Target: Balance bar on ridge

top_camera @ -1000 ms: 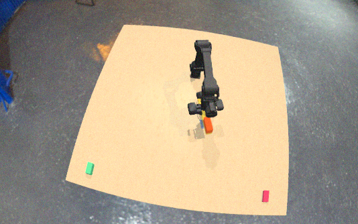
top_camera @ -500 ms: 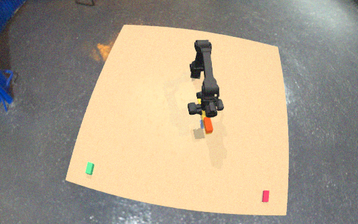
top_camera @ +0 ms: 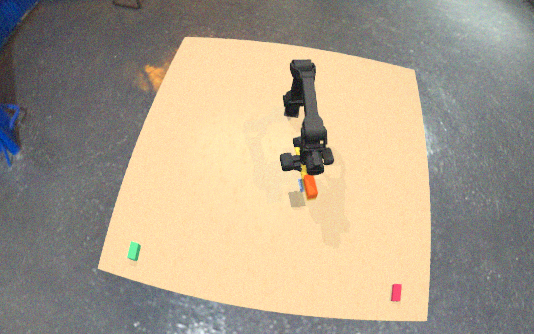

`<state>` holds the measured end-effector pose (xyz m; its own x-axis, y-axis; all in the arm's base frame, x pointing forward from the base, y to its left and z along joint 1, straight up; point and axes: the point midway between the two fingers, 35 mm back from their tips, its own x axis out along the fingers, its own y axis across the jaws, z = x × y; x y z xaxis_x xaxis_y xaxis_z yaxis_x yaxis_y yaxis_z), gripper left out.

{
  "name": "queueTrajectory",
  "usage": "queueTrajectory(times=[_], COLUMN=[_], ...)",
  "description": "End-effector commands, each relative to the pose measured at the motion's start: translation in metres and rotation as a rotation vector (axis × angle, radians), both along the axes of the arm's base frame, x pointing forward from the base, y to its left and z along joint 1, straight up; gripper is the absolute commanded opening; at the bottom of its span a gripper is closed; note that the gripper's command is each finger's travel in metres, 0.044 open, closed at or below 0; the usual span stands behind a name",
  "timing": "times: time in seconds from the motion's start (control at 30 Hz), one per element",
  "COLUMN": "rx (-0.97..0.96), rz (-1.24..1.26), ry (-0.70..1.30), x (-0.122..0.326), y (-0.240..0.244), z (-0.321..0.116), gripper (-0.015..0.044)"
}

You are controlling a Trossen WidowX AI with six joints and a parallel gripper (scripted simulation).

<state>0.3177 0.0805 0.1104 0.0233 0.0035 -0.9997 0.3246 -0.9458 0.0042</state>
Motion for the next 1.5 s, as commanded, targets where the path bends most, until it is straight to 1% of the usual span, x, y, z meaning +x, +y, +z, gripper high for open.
queueTrajectory(times=[0.0, 0.27, 0.47, 0.5, 1.47], rx=[0.000, 0.000, 0.000, 0.000, 0.000], rz=[0.000, 0.000, 0.000, 0.000, 0.000], ry=[0.000, 0.000, 0.000, 0.000, 0.000], x=[0.0000, 0.0000, 0.0000, 0.0000, 0.0000], y=[0.0000, 0.0000, 0.0000, 0.0000, 0.0000], z=[0.0000, 0.0000, 0.0000, 0.0000, 0.0000], gripper=[0.0000, 0.0000, 0.0157, 0.0167, 0.0171])
